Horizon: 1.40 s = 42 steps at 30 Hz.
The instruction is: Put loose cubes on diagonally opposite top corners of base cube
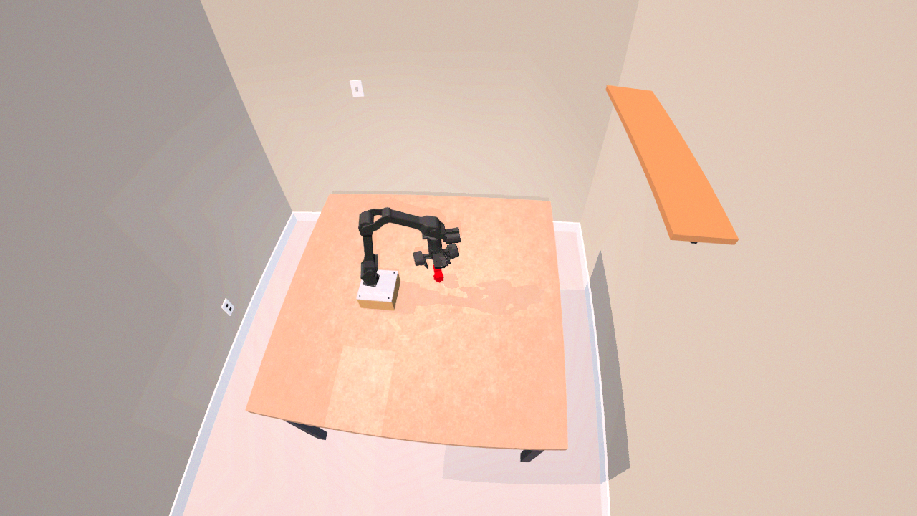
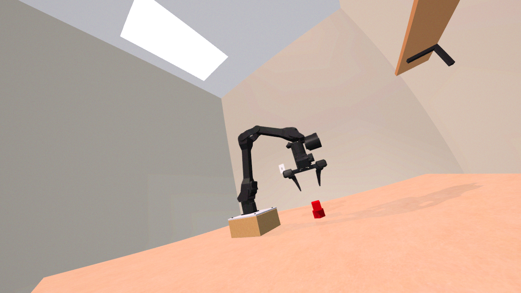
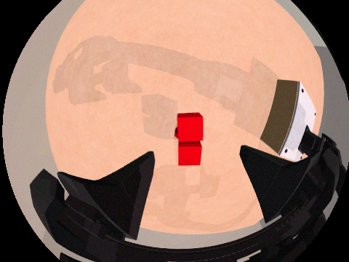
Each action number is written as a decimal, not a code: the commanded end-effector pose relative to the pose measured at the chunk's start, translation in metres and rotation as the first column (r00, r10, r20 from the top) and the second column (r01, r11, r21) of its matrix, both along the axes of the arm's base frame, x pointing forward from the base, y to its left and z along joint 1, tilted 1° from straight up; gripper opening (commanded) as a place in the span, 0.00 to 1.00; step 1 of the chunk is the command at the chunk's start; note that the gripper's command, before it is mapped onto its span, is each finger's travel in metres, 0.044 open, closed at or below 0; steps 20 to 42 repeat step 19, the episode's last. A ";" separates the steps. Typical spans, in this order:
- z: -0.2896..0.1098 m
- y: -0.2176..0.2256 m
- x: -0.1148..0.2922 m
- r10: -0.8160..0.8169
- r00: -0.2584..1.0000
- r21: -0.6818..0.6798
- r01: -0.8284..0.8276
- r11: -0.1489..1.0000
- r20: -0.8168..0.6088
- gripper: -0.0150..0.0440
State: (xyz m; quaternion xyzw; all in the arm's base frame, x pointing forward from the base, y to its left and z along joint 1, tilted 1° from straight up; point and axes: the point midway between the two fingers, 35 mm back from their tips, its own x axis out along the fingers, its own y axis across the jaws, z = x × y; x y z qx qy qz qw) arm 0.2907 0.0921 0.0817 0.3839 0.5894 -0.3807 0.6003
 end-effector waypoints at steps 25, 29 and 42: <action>0.003 0.131 -0.065 0.000 1.000 0.014 0.000 1.000 -0.006 0.93; 0.003 0.131 -0.065 0.000 1.000 0.014 0.000 1.000 -0.006 0.93; 0.003 0.131 -0.065 0.000 1.000 0.014 0.000 1.000 -0.006 0.93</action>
